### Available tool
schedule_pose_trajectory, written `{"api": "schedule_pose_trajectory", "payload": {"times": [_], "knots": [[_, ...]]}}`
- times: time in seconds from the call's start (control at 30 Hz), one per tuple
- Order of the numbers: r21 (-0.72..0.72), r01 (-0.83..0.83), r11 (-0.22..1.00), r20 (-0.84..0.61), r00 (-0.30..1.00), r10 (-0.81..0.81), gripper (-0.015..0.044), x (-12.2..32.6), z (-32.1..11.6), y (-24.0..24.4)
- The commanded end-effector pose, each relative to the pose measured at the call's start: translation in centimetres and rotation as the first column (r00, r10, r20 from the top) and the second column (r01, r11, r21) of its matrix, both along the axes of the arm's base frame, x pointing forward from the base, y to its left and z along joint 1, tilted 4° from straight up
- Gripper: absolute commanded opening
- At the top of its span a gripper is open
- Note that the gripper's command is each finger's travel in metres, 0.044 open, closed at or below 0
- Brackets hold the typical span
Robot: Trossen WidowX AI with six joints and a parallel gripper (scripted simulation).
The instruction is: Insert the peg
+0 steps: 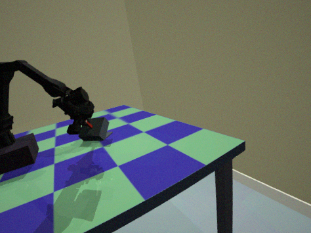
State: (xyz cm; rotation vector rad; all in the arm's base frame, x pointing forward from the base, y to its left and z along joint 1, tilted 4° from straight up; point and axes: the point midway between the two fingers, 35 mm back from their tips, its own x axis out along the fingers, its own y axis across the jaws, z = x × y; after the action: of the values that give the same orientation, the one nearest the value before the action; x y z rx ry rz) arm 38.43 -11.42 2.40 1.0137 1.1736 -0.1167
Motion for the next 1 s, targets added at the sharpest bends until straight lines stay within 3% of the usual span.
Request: {"api": "schedule_pose_trajectory", "payload": {"times": [0.0, 0.7, 0.97], "knots": [[-0.001, 0.003, 1.000, -0.001, 1.000, -0.003, 0.0000, 0.12, -0.23, 0.06], [0.000, 0.000, 1.000, 0.000, 1.000, 0.000, 0.0000, 0.25, -0.46, 0.24], [0.000, 0.000, 1.000, 0.000, 1.000, 0.000, 0.0210, 0.25, -0.46, 0.24]]}}
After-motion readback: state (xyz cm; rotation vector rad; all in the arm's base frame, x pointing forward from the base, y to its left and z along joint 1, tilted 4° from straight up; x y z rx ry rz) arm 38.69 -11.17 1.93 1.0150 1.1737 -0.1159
